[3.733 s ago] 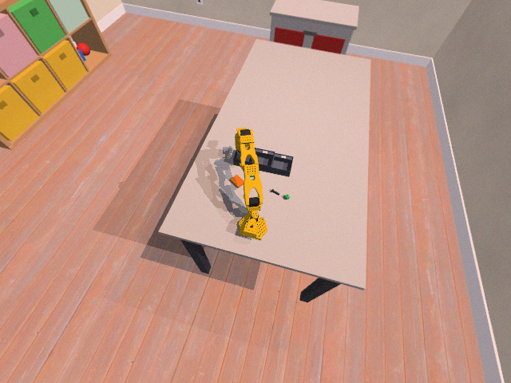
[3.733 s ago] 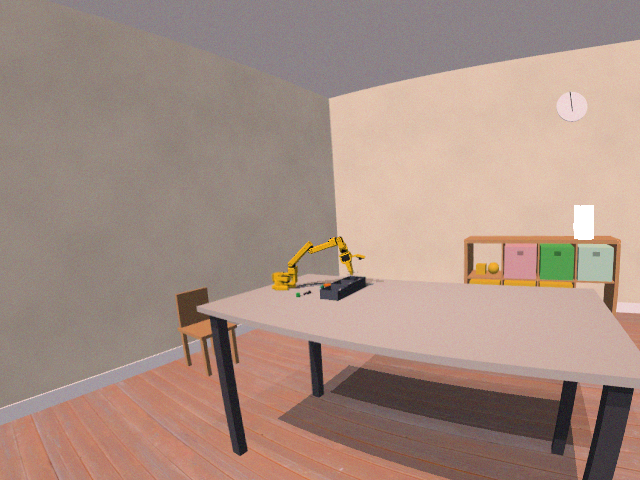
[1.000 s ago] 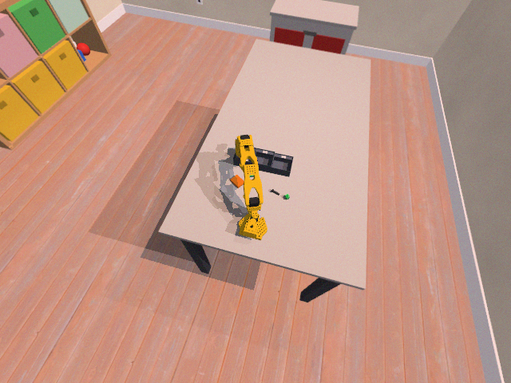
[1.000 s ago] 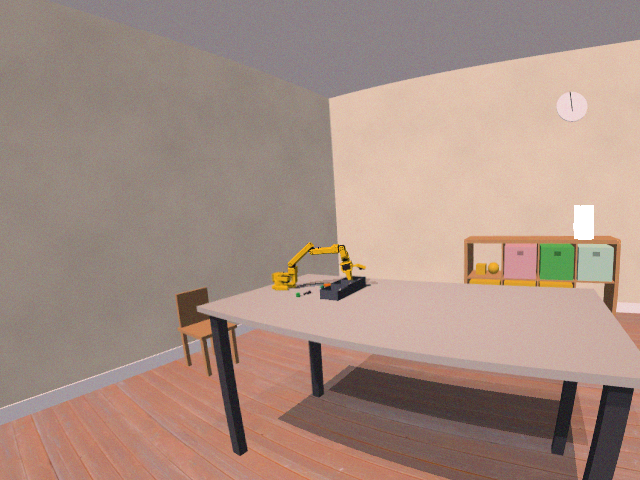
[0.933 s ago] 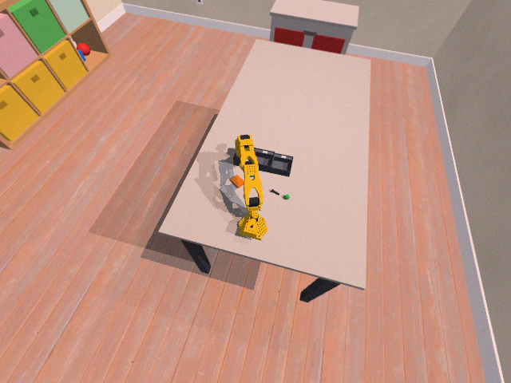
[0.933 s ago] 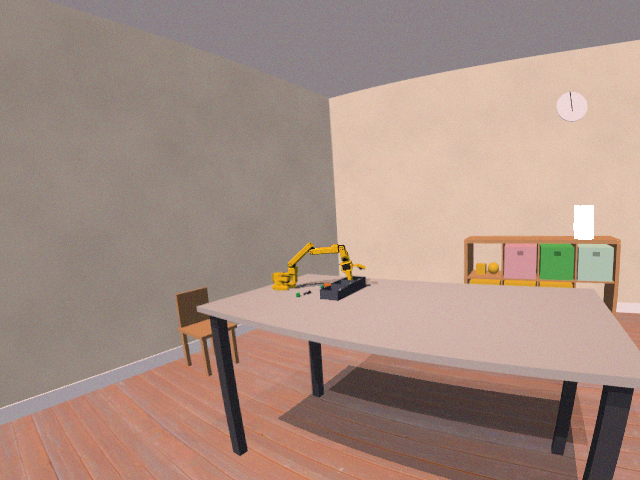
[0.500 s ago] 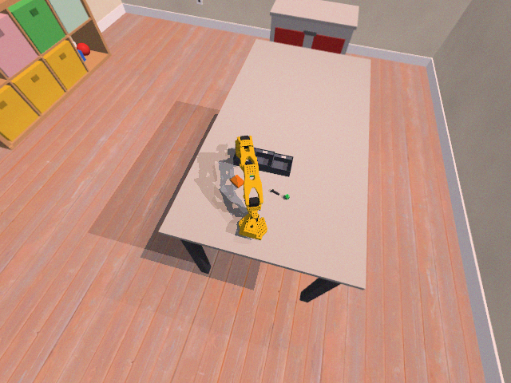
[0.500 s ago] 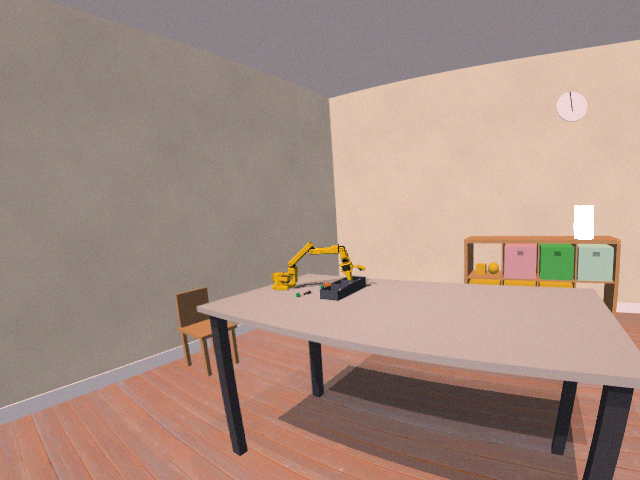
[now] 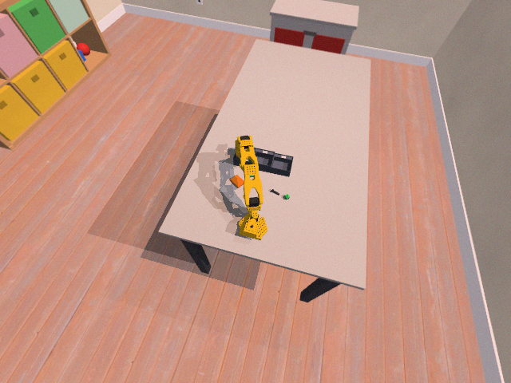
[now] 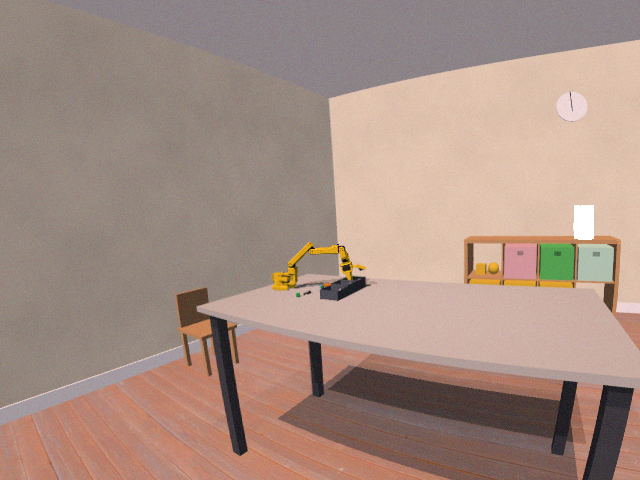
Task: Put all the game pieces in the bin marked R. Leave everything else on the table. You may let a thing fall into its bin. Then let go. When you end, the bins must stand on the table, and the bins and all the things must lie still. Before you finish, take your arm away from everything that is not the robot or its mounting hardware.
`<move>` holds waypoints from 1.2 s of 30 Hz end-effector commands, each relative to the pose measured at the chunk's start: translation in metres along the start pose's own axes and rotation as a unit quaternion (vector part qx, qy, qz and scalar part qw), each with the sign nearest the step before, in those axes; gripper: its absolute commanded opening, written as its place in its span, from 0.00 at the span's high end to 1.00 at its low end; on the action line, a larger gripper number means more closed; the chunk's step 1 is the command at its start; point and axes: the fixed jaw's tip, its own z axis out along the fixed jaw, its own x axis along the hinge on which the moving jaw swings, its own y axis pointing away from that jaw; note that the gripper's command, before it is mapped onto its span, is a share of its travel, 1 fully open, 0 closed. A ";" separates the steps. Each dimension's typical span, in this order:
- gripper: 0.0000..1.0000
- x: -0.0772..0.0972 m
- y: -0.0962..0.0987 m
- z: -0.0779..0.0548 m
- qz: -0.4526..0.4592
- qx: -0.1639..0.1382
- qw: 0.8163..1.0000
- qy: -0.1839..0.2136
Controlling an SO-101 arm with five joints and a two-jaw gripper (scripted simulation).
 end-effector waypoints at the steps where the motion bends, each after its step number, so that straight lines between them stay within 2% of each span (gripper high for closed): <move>1: 0.91 -0.012 0.003 -0.018 -0.001 -0.003 0.999 -0.041; 14: 0.78 -0.012 0.003 -0.018 -0.001 -0.003 0.999 -0.041; 26: 0.77 -0.012 0.003 -0.019 -0.001 -0.003 0.999 -0.042; 31: 0.77 -0.013 0.003 -0.026 -0.001 -0.003 0.999 -0.043; 36: 0.77 -0.014 0.003 -0.040 0.000 -0.003 0.999 -0.047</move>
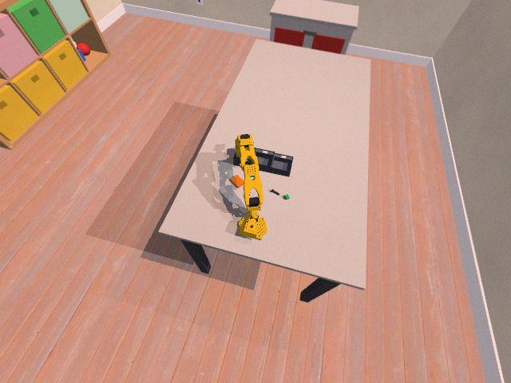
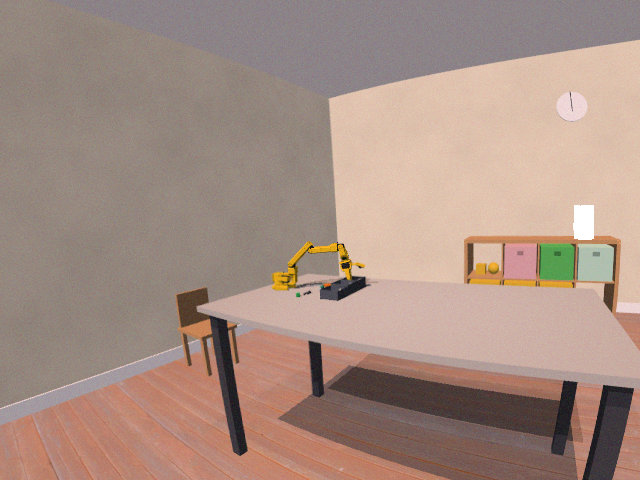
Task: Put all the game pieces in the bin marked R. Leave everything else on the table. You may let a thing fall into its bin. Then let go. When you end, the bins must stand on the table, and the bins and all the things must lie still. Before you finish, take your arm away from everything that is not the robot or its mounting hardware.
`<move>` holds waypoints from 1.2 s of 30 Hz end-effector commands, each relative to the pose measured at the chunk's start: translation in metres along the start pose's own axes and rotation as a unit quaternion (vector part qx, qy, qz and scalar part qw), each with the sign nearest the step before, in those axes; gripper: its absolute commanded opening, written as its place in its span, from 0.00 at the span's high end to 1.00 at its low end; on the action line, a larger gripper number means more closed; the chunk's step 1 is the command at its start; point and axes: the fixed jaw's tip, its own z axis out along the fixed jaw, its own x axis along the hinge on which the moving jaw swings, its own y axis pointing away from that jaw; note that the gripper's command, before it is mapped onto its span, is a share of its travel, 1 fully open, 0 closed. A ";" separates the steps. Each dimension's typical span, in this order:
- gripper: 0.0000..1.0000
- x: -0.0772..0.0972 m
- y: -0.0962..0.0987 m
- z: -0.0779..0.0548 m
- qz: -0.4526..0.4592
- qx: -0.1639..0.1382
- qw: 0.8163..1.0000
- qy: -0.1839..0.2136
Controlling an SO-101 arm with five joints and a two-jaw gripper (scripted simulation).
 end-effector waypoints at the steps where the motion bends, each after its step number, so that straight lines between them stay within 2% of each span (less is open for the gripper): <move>1: 0.77 -0.014 0.003 -0.032 -0.001 -0.003 0.999 -0.049; 3: 0.77 -0.014 0.003 -0.032 -0.001 -0.003 0.999 -0.049; 9: 0.77 -0.013 0.003 -0.049 0.000 -0.003 0.999 -0.054; 14: 0.77 -0.012 0.003 -0.056 0.000 -0.003 0.998 -0.056; 36: 0.77 -0.012 0.003 -0.057 0.000 -0.003 0.998 -0.056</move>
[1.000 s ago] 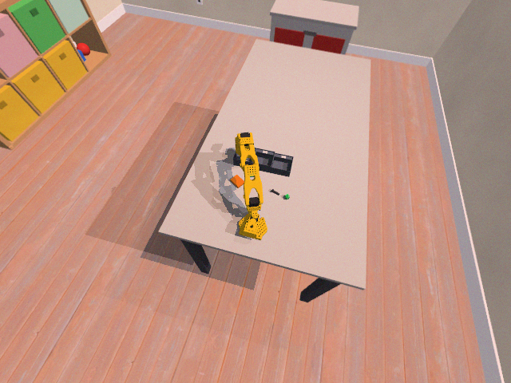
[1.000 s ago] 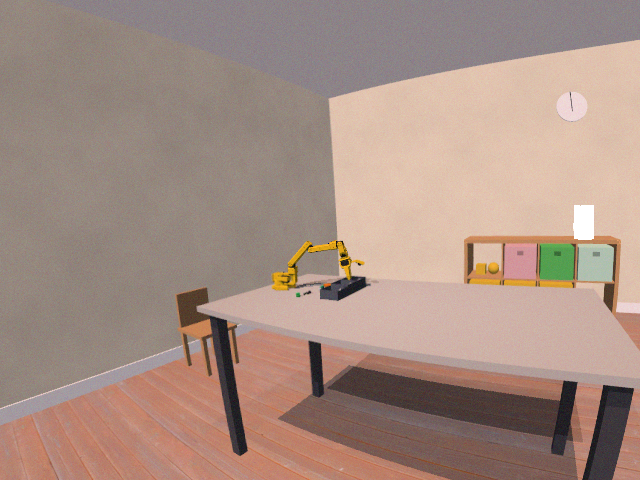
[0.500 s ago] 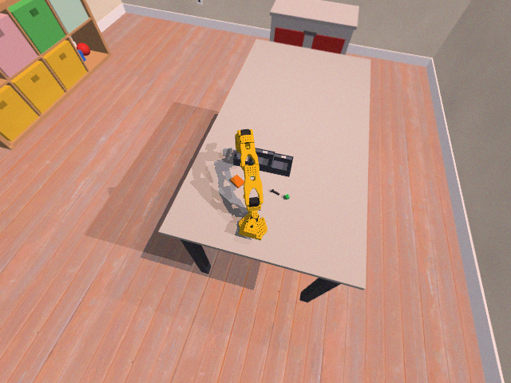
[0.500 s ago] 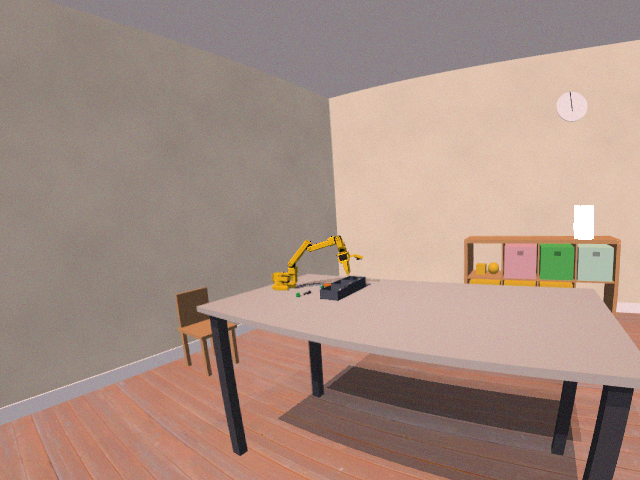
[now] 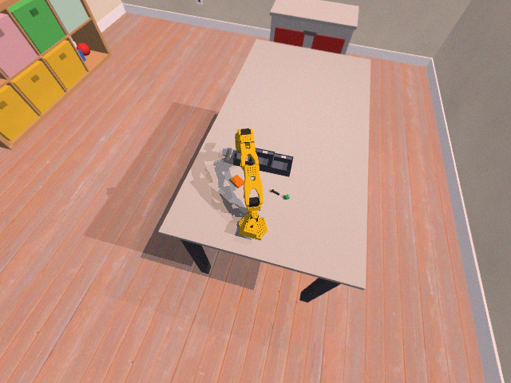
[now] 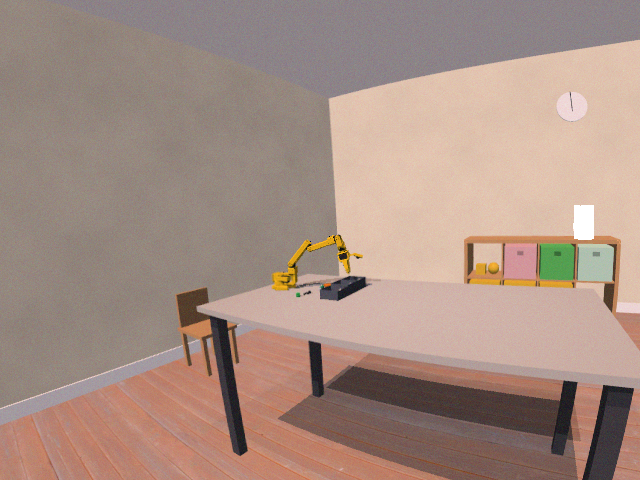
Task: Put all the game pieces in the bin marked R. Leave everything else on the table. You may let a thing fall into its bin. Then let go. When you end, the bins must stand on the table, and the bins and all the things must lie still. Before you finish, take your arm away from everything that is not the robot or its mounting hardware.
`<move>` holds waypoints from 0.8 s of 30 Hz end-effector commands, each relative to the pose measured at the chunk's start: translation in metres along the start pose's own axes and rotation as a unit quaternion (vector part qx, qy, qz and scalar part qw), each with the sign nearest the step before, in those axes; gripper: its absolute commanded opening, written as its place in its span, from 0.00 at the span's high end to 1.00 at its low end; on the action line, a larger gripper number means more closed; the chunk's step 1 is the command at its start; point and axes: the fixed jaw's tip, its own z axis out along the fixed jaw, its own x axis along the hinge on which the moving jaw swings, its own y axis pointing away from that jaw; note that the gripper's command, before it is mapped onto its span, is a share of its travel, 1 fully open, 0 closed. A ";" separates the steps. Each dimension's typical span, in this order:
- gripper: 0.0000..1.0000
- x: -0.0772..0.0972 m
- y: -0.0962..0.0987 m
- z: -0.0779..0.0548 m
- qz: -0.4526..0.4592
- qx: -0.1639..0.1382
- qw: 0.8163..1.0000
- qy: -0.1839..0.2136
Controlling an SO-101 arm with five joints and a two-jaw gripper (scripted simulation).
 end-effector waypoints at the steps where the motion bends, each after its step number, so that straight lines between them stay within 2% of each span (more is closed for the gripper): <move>1: 0.77 -0.009 0.003 -0.014 -0.001 -0.003 0.999 -0.034; 18: 0.77 -0.006 -0.008 -0.015 -0.019 0.004 0.999 -0.029; 24: 0.77 -0.001 -0.023 -0.017 -0.045 0.012 0.999 -0.020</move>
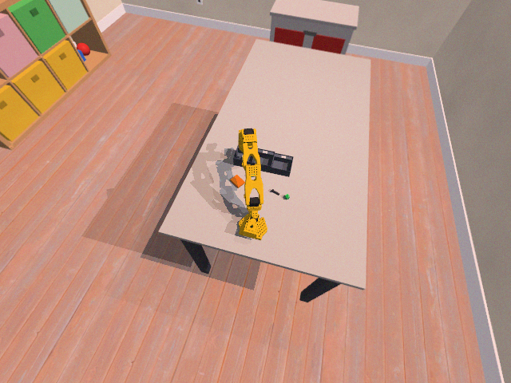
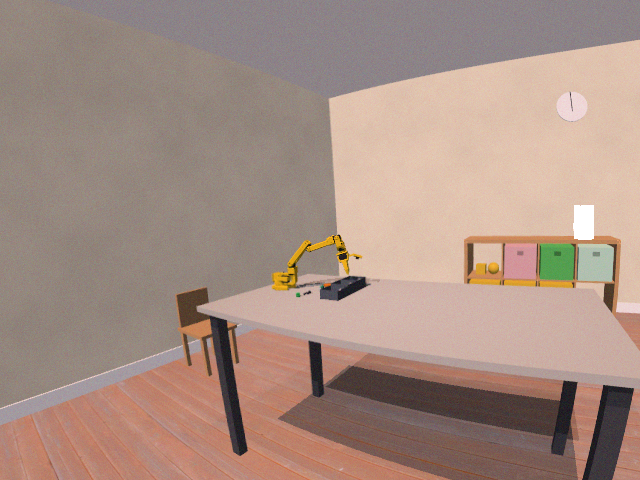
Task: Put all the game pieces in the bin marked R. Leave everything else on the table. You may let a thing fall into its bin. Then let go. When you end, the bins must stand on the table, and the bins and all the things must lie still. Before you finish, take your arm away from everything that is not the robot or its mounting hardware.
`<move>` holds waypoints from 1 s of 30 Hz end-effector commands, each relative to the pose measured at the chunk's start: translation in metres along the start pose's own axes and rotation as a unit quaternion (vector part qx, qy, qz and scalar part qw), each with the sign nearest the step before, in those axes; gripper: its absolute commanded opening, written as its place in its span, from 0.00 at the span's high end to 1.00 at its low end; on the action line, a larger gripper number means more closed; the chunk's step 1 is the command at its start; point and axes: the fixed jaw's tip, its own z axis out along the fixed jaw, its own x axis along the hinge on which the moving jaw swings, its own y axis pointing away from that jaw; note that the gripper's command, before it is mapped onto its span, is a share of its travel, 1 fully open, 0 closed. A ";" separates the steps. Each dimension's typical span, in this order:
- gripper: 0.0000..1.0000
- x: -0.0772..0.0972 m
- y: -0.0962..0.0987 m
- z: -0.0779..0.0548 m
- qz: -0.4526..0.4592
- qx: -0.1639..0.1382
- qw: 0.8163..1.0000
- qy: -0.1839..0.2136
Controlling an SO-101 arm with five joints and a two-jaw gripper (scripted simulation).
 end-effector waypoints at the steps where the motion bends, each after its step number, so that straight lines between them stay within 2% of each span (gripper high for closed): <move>1: 0.77 -0.002 -0.014 -0.016 -0.016 0.010 0.999 -0.027; 9: 0.77 0.016 -0.044 -0.019 -0.073 0.023 0.997 -0.006; 12: 0.77 0.019 -0.049 -0.020 -0.082 0.024 0.996 -0.003; 25: 0.77 0.073 -0.101 -0.027 -0.206 0.028 0.977 0.047; 28: 0.77 0.078 -0.105 -0.028 -0.216 0.027 0.975 0.051; 30: 0.77 0.089 -0.111 -0.029 -0.236 0.025 0.970 0.058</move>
